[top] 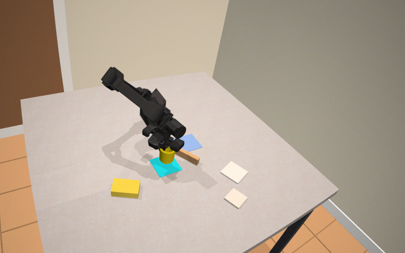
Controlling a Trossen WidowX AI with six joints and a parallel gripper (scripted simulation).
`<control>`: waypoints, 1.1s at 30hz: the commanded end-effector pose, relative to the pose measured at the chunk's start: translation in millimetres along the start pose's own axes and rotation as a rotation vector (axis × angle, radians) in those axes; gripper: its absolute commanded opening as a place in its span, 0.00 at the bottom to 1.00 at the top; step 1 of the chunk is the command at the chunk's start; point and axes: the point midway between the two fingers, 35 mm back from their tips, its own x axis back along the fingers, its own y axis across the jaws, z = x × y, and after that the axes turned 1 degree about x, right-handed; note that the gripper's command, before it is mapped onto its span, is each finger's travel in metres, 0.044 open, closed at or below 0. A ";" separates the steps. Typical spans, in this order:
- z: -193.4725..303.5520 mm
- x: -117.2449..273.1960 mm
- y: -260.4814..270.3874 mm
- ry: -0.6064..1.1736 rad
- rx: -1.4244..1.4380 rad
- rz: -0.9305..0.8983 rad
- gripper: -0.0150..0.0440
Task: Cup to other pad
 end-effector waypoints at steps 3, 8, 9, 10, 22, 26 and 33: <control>-0.3 -8.2 -0.2 -0.005 0.006 0.002 0.25; -0.5 -15.5 -0.5 -0.006 0.006 0.002 0.25; -0.5 -17.0 -0.5 -0.006 0.006 0.002 0.25; -0.6 -18.4 -0.6 -0.006 0.006 0.002 0.25; -0.8 -27.6 -1.2 -0.002 0.000 0.001 0.25; -0.8 -27.6 -1.2 -0.002 0.000 0.001 0.25; -0.8 -27.6 -1.2 -0.002 0.000 0.001 0.34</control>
